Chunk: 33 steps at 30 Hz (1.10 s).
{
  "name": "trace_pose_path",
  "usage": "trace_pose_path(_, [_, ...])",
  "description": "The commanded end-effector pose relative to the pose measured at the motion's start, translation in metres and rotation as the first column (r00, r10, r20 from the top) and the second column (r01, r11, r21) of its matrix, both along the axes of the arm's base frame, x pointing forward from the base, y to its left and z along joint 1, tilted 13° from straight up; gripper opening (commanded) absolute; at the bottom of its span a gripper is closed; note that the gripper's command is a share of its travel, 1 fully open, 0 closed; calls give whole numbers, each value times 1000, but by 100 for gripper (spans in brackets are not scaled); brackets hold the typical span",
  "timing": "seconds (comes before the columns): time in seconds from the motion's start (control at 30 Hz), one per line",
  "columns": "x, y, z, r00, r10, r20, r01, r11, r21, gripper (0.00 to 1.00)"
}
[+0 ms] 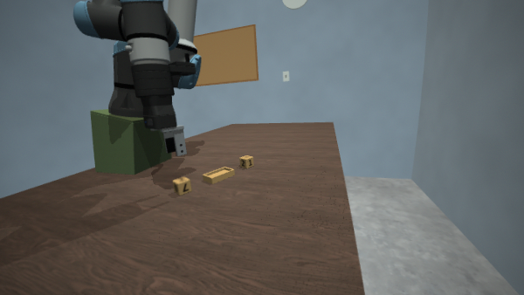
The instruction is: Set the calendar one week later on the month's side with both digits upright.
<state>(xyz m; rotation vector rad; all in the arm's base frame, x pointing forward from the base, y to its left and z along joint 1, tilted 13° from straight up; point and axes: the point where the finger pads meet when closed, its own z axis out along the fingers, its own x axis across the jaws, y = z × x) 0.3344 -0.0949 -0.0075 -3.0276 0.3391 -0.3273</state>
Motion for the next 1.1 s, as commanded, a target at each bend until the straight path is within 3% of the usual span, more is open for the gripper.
trace_pose_path(0.0, [0,0,2,1000,0,0,0,1000,0,90])
trace_pose_path(0.1, [0,0,2,1000,0,0,0,1000,0,90])
trace_pose_path(0.13, [0,0,2,1000,0,0,0,1000,0,100])
trace_pose_path(1.07, [0,0,2,1000,-2,0,2,1000,0,100])
